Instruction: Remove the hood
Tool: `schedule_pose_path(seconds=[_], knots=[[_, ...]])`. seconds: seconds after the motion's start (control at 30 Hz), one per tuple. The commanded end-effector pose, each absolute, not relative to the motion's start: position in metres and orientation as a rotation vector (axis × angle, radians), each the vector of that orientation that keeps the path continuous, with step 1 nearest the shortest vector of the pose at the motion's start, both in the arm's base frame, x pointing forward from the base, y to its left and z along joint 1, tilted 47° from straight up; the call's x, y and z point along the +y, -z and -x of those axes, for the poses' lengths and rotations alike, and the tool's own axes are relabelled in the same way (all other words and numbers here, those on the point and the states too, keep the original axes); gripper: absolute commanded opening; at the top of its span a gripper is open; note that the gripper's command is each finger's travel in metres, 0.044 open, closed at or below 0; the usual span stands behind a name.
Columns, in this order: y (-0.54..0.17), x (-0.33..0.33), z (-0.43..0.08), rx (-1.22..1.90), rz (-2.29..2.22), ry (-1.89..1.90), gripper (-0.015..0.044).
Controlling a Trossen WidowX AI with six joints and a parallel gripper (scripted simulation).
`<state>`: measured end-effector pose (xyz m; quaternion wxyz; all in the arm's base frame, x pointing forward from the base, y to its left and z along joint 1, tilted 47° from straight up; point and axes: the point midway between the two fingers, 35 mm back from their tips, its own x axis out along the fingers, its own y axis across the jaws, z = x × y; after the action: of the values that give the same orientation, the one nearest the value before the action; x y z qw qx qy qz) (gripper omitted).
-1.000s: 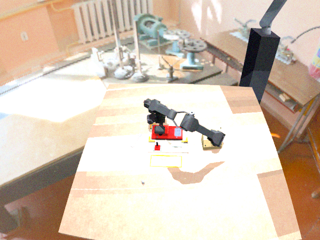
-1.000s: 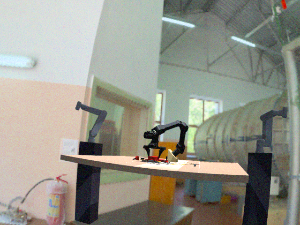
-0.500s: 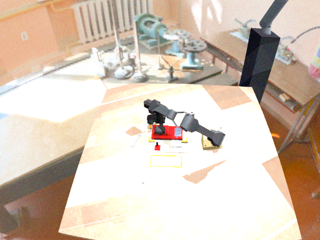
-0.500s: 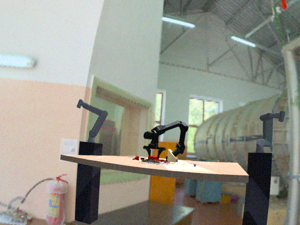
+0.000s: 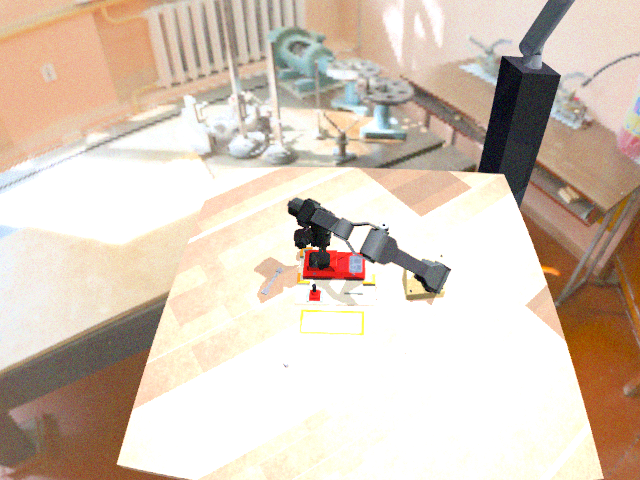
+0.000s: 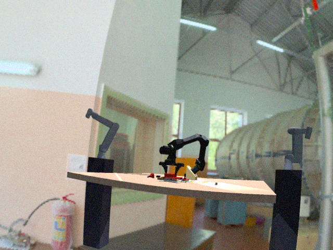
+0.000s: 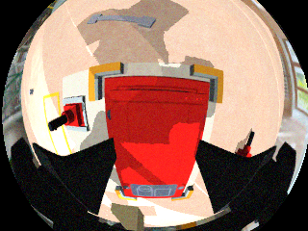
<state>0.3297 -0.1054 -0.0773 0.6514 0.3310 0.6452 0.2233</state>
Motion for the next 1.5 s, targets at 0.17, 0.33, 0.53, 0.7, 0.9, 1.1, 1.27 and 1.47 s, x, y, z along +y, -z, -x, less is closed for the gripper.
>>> schedule_pose_path(seconds=[0.17, 0.33, 0.53, 0.7, 0.9, 1.1, 1.27, 1.47], knots=[[0.072, -0.111, -0.33, 1.464, -0.746, -0.506, 0.0], [0.07, -0.114, -0.33, 1.464, -0.746, -0.505, 0.0], [0.067, -0.117, -0.329, 1.464, -0.746, -0.505, 0.0], [0.065, -0.119, -0.329, 1.464, -0.747, -0.505, 0.0], [0.063, -0.122, -0.328, 1.465, -0.747, -0.505, 0.0], [0.06, -0.124, -0.328, 1.465, -0.748, -0.505, 0.0], [0.055, -0.13, -0.328, 1.465, -0.747, -0.505, 0.0], [0.039, -0.147, -0.326, 1.465, -0.747, -0.504, 0.0]])
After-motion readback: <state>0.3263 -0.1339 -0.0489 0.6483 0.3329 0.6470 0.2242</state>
